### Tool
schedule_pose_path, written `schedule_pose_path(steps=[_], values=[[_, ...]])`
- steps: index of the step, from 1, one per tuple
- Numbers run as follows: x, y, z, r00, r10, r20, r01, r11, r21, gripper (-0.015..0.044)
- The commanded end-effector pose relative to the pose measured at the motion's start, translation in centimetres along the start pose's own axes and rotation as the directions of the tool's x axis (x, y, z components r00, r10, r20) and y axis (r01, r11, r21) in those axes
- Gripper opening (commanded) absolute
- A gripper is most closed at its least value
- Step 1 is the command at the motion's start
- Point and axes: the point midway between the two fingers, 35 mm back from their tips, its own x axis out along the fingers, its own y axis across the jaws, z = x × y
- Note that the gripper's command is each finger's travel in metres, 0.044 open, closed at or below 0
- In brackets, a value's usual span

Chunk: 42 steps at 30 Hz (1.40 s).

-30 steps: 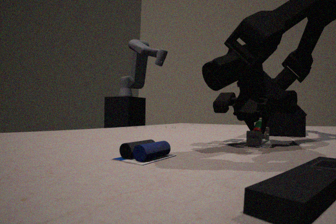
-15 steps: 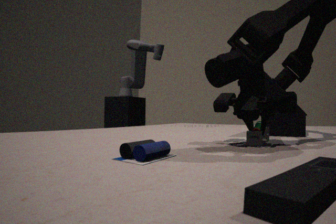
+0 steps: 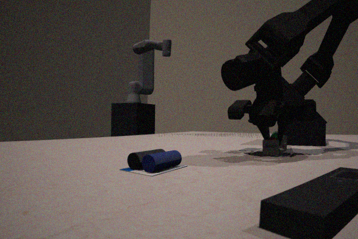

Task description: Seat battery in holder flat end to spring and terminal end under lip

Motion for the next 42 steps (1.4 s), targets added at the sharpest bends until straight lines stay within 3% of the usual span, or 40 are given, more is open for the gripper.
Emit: schedule_pose_path(steps=[1, 42], values=[[-0.1, -0.21, 0.75, 0.999, -0.011, 0.041, 0.012, 1.0, -0.014, 0.008], [0.5, 0.07, 0.04, 0.98, -0.014, 0.2, 0.015, 1.0, -0.001, 0.008]])
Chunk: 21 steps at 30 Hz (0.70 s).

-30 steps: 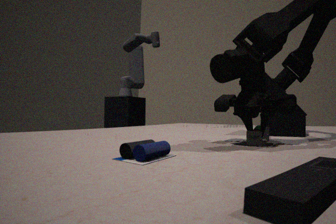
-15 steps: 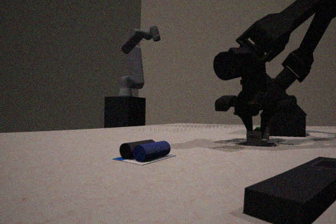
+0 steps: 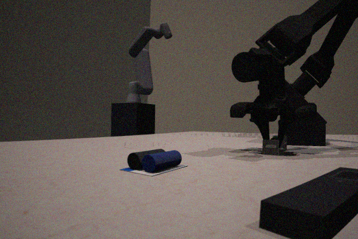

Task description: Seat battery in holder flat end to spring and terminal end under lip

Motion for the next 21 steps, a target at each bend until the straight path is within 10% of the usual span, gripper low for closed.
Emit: schedule_pose_path(steps=[1, 21], values=[[-0.05, 0.14, 0.32, 1.0, 0.001, 0.028, -0.001, 1.0, -0.014, 0.008], [0.11, 0.36, -0.09, 0.994, -0.005, 0.107, 0.007, 1.0, -0.017, 0.008]])
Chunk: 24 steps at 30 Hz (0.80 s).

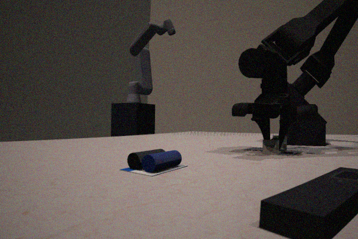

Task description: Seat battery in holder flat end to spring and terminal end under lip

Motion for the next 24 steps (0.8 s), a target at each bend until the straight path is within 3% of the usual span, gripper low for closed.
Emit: schedule_pose_path(steps=[1, 24], values=[[0.0, 0.23, 0.13, 1.0, 0.003, 0.022, -0.003, 1.0, -0.01, 0.008], [0.22, 0.33, -0.69, 0.998, -0.003, 0.07, 0.004, 1.0, -0.01, 0.008]])
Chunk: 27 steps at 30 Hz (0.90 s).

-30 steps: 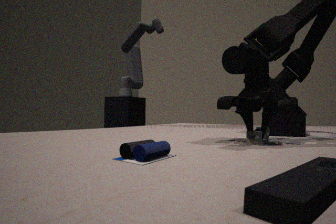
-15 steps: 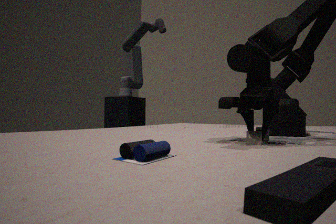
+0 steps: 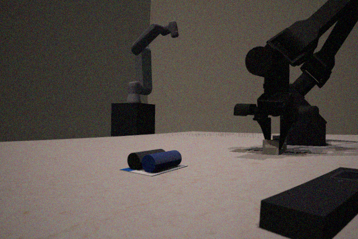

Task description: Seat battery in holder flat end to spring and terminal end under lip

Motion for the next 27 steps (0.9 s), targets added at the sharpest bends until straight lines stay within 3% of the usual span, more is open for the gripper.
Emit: schedule_pose_path(steps=[1, 27], values=[[-0.01, 0.16, -0.37, 1.0, 0.005, 0.002, -0.005, 1.0, 0.001, 0.008], [-0.07, 0.23, -1.11, 1.0, -0.001, 0.016, 0.001, 1.0, 0.003, 0.008]])
